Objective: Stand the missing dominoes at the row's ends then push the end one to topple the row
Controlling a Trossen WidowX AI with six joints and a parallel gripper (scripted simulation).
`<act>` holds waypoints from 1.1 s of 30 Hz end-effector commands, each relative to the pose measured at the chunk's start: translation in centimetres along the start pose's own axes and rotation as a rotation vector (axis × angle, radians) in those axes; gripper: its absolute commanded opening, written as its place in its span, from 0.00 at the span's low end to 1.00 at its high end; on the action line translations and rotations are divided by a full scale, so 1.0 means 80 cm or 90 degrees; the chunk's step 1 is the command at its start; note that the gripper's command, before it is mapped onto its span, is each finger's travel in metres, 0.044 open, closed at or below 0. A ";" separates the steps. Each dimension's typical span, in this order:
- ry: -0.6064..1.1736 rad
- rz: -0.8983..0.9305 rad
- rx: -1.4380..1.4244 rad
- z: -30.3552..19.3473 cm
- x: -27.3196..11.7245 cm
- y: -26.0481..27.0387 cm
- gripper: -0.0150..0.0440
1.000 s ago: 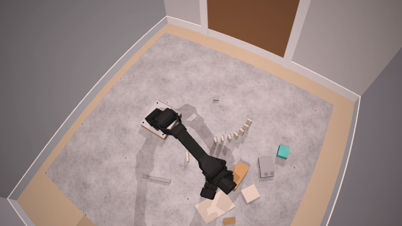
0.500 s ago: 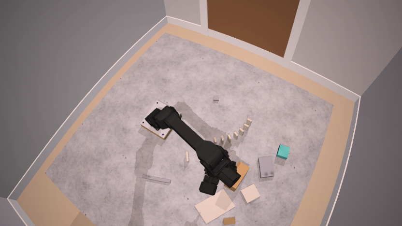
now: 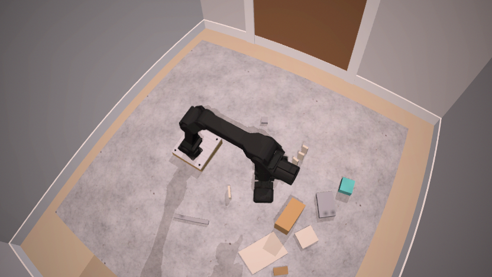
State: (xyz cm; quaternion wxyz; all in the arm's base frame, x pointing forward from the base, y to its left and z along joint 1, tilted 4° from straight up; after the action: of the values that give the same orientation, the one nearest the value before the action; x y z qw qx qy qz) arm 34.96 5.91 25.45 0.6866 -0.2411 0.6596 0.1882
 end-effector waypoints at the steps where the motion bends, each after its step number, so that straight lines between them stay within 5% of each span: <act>1: 0.003 0.002 -0.086 -0.026 0.003 0.062 0.44; 13: 0.007 0.004 -0.162 -0.052 0.016 0.109 0.44; 33: 0.007 0.003 -0.162 -0.047 0.133 0.108 0.44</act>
State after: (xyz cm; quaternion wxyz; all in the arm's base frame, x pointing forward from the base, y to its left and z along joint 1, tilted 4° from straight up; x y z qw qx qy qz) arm 27.64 10.37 16.03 0.6528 -0.3223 0.6301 0.2701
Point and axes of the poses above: the point midway between the two fingers, 35 mm back from their tips, its own x axis out along the fingers, its own y axis across the jaws, z = x × y, the point moved 7 cm from there along -x, back along the fingers, and after that the axes turned 3 degrees about x, right-handed, at the moved point
